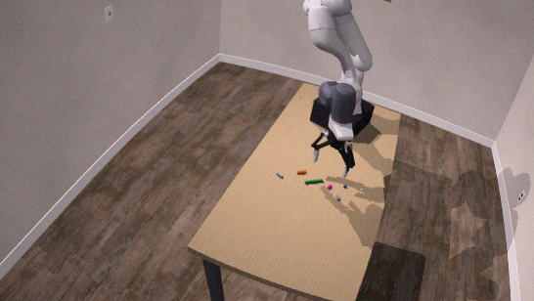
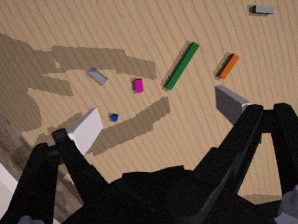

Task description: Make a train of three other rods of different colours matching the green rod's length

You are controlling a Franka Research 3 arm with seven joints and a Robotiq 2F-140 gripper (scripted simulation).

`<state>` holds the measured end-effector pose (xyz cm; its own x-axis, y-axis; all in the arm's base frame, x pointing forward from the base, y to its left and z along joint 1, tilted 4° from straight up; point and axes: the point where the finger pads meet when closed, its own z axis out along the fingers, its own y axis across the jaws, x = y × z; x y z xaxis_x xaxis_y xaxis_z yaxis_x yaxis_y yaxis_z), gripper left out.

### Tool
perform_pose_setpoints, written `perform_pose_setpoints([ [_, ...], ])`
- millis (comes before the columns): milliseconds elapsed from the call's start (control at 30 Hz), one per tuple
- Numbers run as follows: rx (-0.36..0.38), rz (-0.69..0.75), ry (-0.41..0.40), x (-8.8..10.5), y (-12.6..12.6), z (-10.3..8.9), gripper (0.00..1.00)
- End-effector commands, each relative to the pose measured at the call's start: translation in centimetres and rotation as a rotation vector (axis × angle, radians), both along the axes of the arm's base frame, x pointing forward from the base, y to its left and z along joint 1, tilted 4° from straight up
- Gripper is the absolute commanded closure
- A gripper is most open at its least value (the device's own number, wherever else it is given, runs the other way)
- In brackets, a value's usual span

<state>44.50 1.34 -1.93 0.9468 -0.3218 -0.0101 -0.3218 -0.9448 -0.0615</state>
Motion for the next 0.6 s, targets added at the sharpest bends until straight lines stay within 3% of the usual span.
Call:
perform_pose_setpoints([
  [0, -0.001, -0.155, -0.003, 0.1, 1.1, 0.2, 0.0],
  [567, 0.004, -0.367, 0.009, -0.6, 7.6, 1.3, 0.0],
])
